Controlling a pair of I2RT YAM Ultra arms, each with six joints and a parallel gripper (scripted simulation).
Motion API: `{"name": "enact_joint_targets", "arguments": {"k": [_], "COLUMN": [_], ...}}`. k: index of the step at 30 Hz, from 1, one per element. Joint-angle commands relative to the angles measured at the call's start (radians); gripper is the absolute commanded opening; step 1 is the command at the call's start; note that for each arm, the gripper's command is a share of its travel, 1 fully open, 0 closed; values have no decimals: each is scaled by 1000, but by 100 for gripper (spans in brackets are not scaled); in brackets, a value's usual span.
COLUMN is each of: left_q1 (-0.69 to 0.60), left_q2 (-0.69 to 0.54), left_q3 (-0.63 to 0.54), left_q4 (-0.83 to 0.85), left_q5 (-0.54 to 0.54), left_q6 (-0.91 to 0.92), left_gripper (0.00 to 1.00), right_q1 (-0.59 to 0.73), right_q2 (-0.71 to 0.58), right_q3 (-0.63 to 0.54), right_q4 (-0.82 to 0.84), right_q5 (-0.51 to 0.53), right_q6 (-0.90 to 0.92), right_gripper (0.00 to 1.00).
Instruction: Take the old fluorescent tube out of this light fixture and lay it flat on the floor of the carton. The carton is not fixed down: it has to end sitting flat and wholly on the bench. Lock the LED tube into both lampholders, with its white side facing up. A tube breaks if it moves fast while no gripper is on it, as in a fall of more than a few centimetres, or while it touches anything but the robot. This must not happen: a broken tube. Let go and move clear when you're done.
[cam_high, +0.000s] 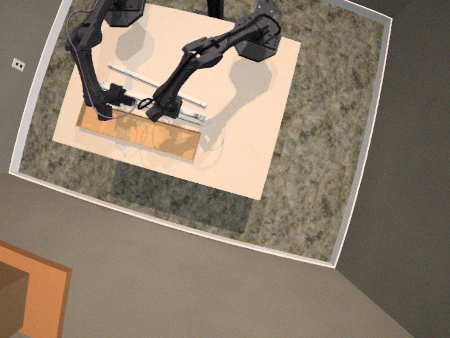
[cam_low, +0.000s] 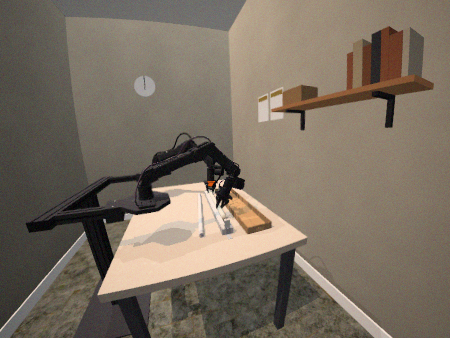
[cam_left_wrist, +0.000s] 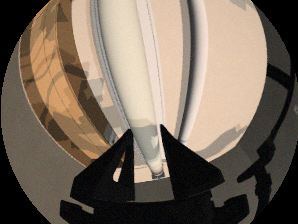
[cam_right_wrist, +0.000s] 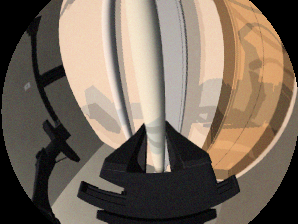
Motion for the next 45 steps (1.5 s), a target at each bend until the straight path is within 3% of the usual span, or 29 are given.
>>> {"name": "enact_joint_targets", "arguments": {"k": [1,16,17,34,41,45], "left_q1": [22,4,4,4,-15,-7], "left_q2": [-11,-6,-6,-6,-88,-97], "left_q3": [35,44,44,44,53,56], "left_q4": [28,15,15,15,-70,-71], "left_q5": [-12,3,3,3,4,4], "left_q6": [-6,-5,-5,-5,-8,-6], "left_gripper": [49,49,49,49,49,49], "right_q1": [-12,-12,-12,-12,-14,-5], "right_q2": [-44,-44,-44,-39,0,-42], "right_q3": [40,40,40,44,148,178], "right_q4": [37,37,37,23,-134,-128], "right_q5": [-16,-16,-16,-17,-16,-15], "right_q6": [0,0,0,0,-11,-13], "right_gripper": [11,11,49,49,49,49]}}
